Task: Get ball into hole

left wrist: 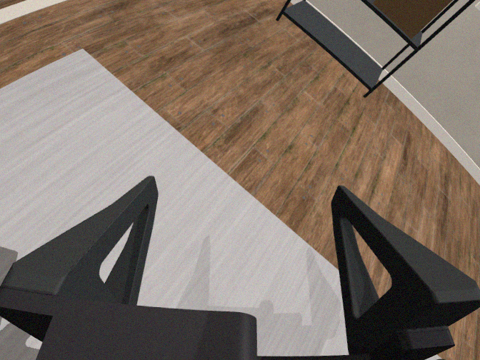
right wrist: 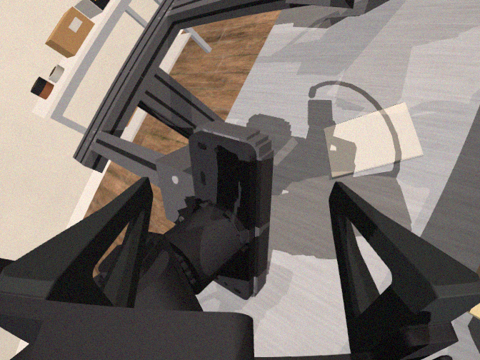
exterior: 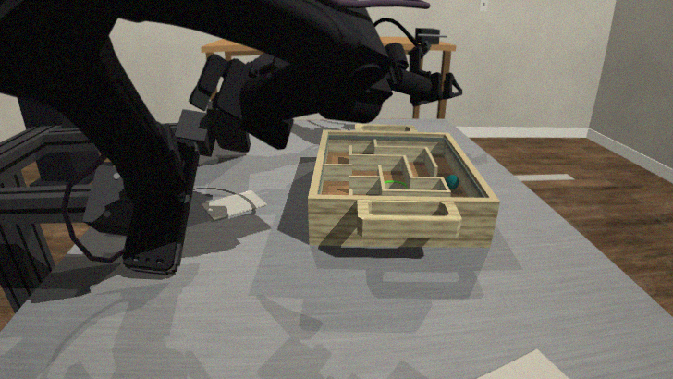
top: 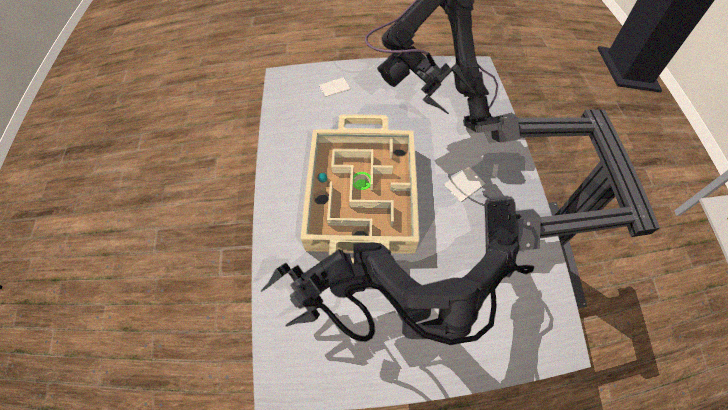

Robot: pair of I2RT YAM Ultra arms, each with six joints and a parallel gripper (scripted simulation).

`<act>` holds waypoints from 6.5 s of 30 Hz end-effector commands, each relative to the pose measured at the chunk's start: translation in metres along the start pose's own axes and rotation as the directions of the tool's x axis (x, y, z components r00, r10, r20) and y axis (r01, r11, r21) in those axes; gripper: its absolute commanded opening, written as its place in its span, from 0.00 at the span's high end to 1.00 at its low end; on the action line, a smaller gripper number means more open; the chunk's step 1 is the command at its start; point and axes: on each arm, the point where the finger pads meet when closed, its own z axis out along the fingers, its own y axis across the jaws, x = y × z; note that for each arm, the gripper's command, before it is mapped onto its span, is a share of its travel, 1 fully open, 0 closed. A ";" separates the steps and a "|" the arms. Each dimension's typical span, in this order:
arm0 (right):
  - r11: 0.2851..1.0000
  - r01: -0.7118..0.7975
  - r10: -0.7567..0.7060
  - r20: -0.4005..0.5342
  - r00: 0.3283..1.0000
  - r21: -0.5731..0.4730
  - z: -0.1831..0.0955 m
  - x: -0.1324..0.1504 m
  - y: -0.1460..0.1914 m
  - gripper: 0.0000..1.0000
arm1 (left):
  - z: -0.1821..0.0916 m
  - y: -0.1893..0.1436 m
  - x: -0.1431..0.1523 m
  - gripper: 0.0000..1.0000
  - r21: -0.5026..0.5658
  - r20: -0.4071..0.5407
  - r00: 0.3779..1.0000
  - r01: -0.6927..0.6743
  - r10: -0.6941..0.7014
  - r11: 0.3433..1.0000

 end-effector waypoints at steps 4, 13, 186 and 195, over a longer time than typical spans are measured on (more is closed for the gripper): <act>1.000 0.010 -0.010 0.002 1.000 0.004 -0.001 -0.002 0.001 0.00 | -0.001 -0.003 -0.007 0.00 0.005 0.013 1.000 0.007 -0.008 1.000; 1.000 0.010 -0.010 0.002 1.000 0.004 -0.001 -0.002 0.001 0.00 | -0.001 -0.003 -0.007 0.00 0.005 0.013 1.000 0.007 -0.008 1.000; -0.461 -0.618 0.465 0.767 0.443 0.637 -0.164 0.067 -0.220 0.64 | -0.208 0.025 0.126 0.64 0.535 -0.667 0.288 -0.458 0.687 0.710; -0.468 -0.622 0.458 0.775 0.437 0.627 -0.165 0.078 -0.229 0.64 | -0.208 0.025 0.126 0.64 0.535 -0.667 0.288 -0.458 0.687 0.710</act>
